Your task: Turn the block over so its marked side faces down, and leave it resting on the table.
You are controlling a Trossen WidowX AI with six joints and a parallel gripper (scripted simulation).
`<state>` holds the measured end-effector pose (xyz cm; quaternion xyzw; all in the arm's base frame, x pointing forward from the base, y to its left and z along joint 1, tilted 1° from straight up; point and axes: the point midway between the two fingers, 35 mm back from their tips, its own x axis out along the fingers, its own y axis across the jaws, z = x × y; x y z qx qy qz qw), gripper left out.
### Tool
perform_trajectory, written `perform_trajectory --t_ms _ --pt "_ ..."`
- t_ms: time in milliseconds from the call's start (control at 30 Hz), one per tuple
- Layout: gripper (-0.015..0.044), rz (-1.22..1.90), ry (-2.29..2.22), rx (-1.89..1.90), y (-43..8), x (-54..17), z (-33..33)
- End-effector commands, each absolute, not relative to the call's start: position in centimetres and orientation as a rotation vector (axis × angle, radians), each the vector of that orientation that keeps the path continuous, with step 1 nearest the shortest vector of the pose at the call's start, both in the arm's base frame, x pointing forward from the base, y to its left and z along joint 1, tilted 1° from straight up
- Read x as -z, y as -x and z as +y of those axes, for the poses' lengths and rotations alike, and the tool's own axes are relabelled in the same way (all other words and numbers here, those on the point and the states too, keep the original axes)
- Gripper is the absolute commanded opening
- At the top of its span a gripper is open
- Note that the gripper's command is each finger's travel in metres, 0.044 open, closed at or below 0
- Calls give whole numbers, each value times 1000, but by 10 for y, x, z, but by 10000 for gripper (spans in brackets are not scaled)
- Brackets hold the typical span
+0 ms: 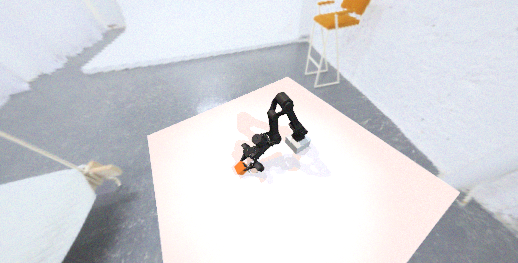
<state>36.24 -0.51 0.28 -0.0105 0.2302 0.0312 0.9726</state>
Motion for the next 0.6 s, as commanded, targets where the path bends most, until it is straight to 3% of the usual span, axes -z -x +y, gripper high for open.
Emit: perform_trajectory --t_ms 0,100,567 --pt "368 464 15 -68 -362 -3 -4" --pt "440 464 15 -68 -362 -3 -4" --pt "440 464 15 -68 -362 -3 -4"
